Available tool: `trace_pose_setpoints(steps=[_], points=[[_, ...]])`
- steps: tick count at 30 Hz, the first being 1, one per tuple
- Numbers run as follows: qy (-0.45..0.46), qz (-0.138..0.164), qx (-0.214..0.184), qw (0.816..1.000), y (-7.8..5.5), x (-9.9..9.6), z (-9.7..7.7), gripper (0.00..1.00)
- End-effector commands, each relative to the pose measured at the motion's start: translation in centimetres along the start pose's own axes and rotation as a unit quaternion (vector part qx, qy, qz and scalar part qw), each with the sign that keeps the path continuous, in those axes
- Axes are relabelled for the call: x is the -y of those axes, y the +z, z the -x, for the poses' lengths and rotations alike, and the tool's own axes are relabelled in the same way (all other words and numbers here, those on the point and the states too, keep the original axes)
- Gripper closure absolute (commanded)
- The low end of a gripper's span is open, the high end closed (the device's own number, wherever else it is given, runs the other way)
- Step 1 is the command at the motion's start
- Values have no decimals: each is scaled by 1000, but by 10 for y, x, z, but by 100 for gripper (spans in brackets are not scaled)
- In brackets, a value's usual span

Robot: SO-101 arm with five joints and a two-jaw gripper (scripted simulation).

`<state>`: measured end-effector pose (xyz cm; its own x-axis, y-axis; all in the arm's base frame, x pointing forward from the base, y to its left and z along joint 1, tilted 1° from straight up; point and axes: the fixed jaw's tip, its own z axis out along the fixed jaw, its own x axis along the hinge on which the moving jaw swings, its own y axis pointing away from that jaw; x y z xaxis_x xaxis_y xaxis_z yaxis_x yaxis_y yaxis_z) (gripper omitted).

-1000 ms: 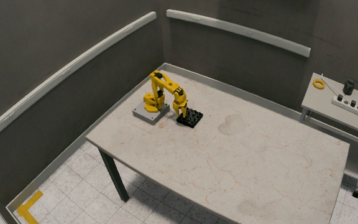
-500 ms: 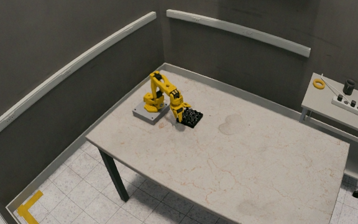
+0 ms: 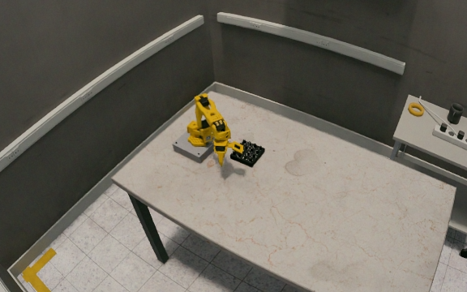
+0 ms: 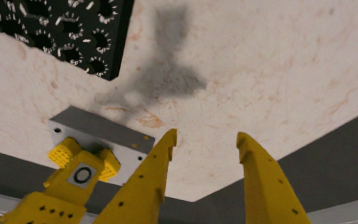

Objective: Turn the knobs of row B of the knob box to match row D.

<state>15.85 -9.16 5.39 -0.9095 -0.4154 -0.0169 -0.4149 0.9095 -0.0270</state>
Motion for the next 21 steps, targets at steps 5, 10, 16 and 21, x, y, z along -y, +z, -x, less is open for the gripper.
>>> trace_pose_setpoints(steps=[5, 10, 16, 21], points=[[189, 10, -9, 982, -4, 14, -15, 70], [307, 8, -11, 952, -7, 22, -25, 67], [388, 8, -12, 921, -9, 28, -33, 65], [471, 7, -12, 882, -12, 34, -41, 64]])
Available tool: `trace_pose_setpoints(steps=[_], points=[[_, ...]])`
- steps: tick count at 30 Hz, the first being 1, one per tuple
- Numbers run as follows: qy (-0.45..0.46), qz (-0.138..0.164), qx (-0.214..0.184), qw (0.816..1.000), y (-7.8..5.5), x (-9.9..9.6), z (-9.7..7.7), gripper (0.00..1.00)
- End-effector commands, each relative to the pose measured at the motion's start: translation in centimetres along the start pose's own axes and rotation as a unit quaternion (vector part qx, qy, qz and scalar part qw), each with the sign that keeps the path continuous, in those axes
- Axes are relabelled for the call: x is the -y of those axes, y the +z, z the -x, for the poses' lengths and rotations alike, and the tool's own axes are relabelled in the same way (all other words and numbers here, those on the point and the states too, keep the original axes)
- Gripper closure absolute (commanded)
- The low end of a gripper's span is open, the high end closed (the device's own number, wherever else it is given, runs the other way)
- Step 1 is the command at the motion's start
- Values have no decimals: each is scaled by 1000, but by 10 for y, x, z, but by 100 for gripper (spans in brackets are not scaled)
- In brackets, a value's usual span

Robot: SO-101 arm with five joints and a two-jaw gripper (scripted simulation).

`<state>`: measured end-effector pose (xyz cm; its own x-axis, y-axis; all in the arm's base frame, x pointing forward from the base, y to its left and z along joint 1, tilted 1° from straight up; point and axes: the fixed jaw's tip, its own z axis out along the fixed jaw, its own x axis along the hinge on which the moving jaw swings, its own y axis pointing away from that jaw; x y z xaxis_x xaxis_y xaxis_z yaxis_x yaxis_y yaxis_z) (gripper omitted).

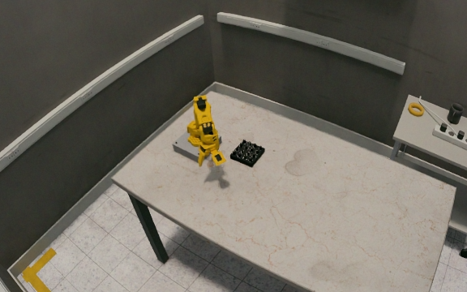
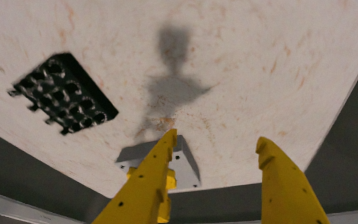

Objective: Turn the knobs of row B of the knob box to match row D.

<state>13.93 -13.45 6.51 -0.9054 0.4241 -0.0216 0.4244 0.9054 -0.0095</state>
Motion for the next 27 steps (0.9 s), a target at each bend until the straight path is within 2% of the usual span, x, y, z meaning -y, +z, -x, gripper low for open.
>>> trace_pose_setpoints(steps=[1, 10, 27], points=[[74, 3, -9, 997, -1, 9, -2, 63], [180, 2, -10, 984, -4, 21, -5, 61], [231, 2, -10, 973, -5, 27, -6, 60]])
